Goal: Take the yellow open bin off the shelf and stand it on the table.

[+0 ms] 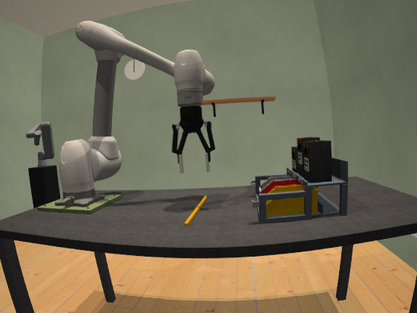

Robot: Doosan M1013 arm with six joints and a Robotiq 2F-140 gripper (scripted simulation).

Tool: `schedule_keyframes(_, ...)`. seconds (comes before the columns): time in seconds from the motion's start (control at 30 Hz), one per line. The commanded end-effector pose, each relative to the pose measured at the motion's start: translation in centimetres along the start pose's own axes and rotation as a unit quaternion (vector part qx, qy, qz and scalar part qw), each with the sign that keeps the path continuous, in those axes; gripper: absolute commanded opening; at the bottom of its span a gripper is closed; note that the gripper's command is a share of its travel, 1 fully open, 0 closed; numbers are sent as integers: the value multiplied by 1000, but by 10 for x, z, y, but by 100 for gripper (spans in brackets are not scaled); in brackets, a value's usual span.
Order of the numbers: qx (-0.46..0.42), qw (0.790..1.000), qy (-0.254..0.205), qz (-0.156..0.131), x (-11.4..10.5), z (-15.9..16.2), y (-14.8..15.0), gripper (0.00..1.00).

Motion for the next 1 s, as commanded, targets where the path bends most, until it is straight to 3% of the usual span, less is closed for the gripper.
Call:
schedule_keyframes(0.0,0,1000,0,0,1,0,0,57)
schedule_keyframes(0.97,0,1000,0,0,7,0,0,57)
Point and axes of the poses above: the point where the finger pads meet when closed, its own x axis out along the fingers, its own y axis across the jaws, z = x × y, the point moved 4 cm from there along -x, back along the fingers, and after that the axes turned 14 degrees about x, right-handed, at the moved point
